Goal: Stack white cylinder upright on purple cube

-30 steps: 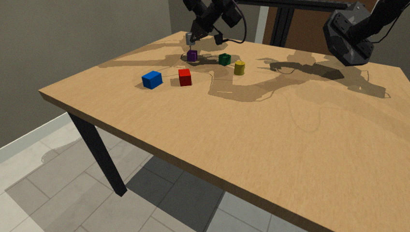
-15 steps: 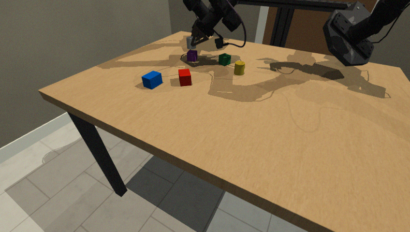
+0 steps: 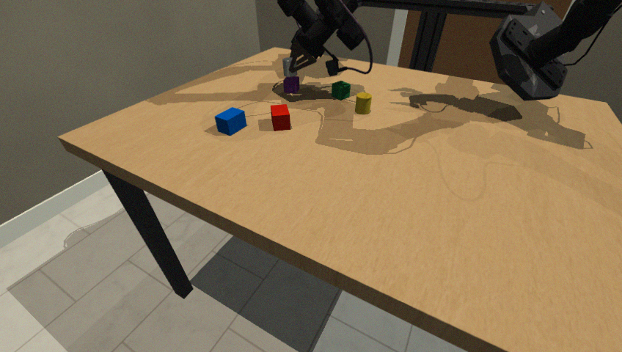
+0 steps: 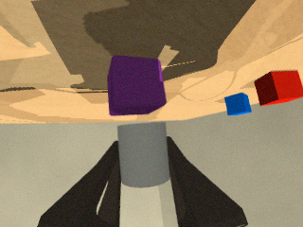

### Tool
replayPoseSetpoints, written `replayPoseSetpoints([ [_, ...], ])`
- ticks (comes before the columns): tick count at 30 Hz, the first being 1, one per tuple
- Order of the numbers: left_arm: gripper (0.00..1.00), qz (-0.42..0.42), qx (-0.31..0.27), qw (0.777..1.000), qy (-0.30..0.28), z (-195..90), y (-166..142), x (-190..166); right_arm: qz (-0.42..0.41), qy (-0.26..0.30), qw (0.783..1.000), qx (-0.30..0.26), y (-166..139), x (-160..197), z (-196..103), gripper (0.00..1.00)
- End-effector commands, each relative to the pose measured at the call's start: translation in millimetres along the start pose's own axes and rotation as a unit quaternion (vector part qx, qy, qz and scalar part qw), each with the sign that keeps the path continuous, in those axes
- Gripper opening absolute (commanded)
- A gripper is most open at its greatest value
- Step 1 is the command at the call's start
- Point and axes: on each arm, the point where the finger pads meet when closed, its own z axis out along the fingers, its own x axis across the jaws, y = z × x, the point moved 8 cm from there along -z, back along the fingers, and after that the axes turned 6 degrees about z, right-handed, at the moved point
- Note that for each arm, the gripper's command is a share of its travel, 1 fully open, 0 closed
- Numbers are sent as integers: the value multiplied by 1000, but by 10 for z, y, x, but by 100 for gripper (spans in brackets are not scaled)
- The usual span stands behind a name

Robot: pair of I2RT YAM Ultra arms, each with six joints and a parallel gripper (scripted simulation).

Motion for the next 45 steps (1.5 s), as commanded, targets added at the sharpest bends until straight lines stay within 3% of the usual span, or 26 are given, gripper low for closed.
replayPoseSetpoints([
  [1,100,0,-6,1000,-1,-6,29,-11,-19,-11,1000,3,65,64,21,34],
  [25,100,0,-6,1000,-1,-6,29,-11,-17,-12,1000,2,76,63,35,34],
  [28,100,0,-6,1000,-1,-6,29,-11,-14,-13,1000,0,117,46,27,62],
  [40,100,0,-6,1000,-1,-6,29,-11,-14,-10,1000,2,137,39,-153,63],
  [43,100,0,-6,1000,-1,-6,29,-11,-14,-10,1000,2,135,40,-219,97],
  [45,100,0,-6,1000,-1,-6,29,-11,-14,-10,1000,3,134,40,-327,100],
])
